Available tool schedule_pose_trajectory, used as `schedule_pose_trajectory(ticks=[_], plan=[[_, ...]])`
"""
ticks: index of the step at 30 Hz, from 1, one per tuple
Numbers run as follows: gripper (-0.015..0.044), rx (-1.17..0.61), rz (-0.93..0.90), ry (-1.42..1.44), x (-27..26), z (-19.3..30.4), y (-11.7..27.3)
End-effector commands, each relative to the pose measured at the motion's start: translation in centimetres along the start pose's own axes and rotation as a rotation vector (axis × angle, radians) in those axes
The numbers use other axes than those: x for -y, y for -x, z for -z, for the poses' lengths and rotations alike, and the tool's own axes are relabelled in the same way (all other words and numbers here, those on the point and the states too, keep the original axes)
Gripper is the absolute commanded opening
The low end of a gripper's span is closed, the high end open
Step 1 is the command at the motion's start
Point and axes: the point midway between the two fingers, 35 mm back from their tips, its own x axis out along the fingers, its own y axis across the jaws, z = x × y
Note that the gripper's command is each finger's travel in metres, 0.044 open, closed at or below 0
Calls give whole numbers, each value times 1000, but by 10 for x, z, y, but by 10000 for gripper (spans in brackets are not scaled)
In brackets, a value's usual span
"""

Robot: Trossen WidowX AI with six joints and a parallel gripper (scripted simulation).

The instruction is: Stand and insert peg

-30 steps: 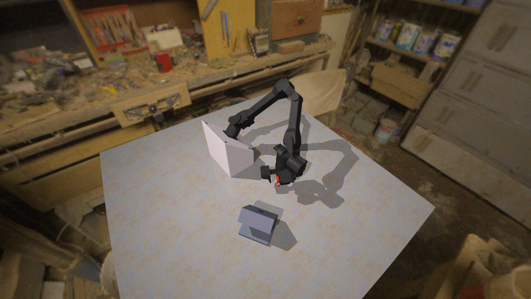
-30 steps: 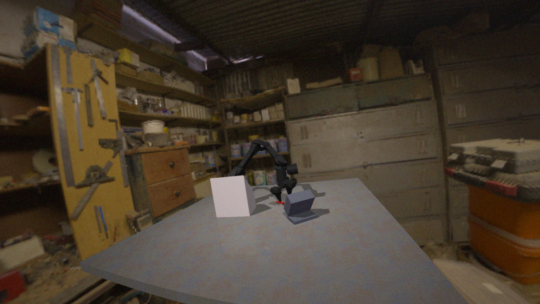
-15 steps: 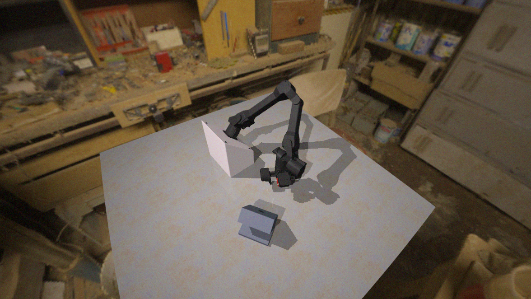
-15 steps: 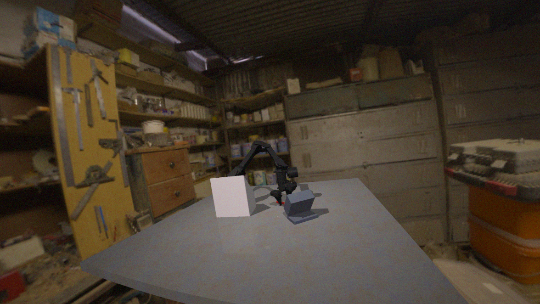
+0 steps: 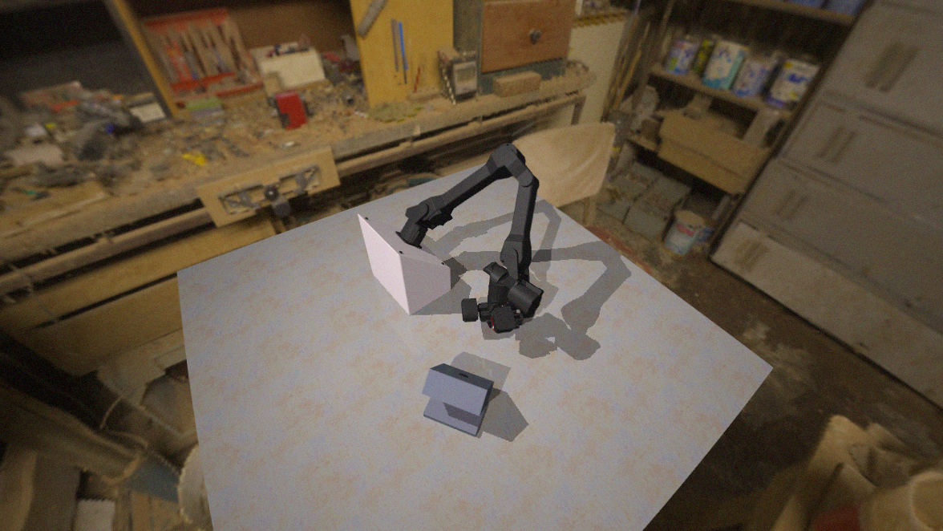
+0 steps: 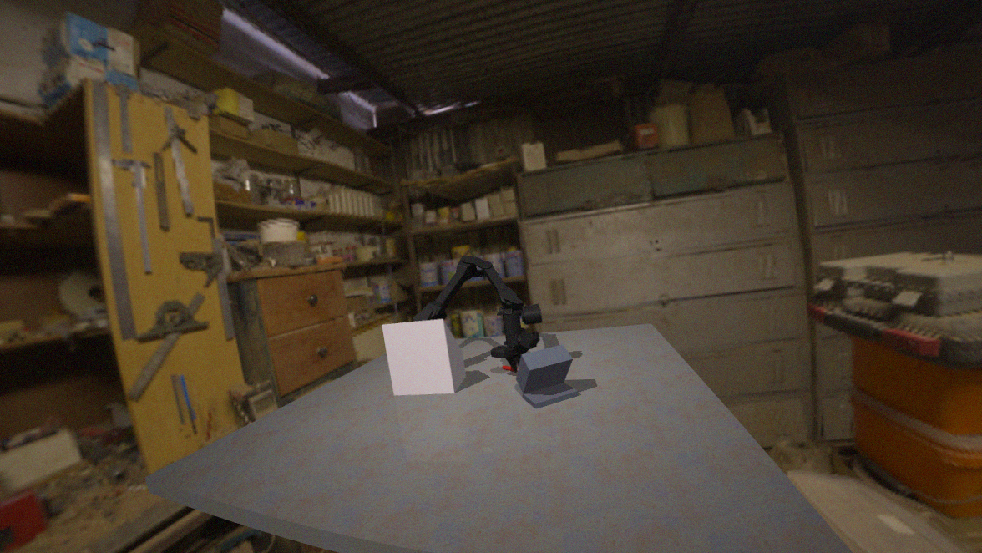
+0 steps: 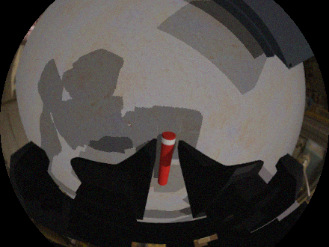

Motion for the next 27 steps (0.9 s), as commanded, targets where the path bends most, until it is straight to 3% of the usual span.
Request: schedule_pose_trajectory(ticks=[1, 11, 27], plan=[[110, -7, -2, -7, 1, 1, -2], [50, -7, -2, -7, 1, 1, -2], [49, 101, 1, -1, 0, 4, 7]])
